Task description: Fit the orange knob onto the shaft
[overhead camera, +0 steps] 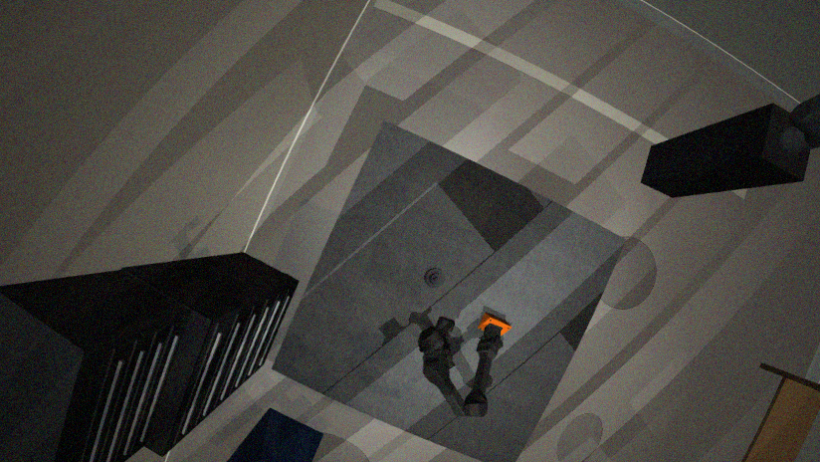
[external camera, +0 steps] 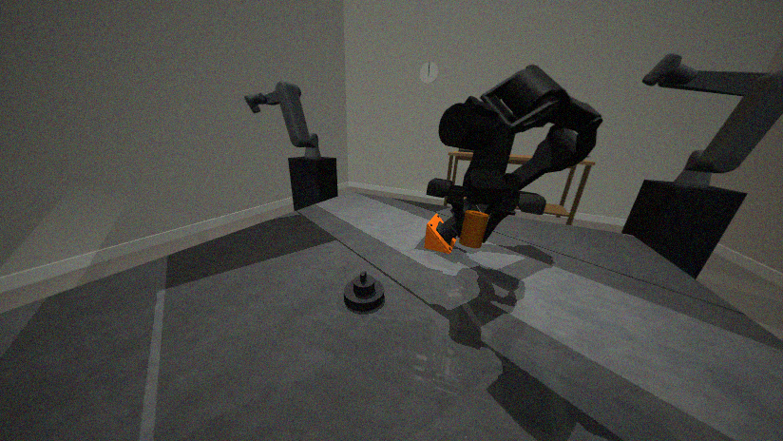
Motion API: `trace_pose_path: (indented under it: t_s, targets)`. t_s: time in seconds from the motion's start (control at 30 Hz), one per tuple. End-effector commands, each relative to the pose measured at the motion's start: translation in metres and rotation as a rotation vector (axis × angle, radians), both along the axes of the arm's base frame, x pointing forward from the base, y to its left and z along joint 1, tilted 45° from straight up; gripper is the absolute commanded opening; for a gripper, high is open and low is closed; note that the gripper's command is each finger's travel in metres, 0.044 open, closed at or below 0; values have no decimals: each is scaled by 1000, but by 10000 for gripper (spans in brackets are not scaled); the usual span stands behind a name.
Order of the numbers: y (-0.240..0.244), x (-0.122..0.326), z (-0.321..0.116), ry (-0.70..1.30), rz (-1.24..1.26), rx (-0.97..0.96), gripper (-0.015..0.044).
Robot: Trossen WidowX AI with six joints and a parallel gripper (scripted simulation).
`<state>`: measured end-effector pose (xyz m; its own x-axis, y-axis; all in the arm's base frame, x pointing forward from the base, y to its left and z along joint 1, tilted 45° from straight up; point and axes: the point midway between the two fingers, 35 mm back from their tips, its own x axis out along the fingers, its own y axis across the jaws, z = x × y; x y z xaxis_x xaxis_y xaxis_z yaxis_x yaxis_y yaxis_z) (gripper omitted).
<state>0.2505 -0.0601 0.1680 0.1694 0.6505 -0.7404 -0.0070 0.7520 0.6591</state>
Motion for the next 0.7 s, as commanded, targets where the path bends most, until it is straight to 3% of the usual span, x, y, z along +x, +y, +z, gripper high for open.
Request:
trace_pose_path:
  t_s: [0.0,0.67]
  targets:
    - [-10,8,-7,2,0,-4,0]
    - [-44,36,-46,29,9,9,0]
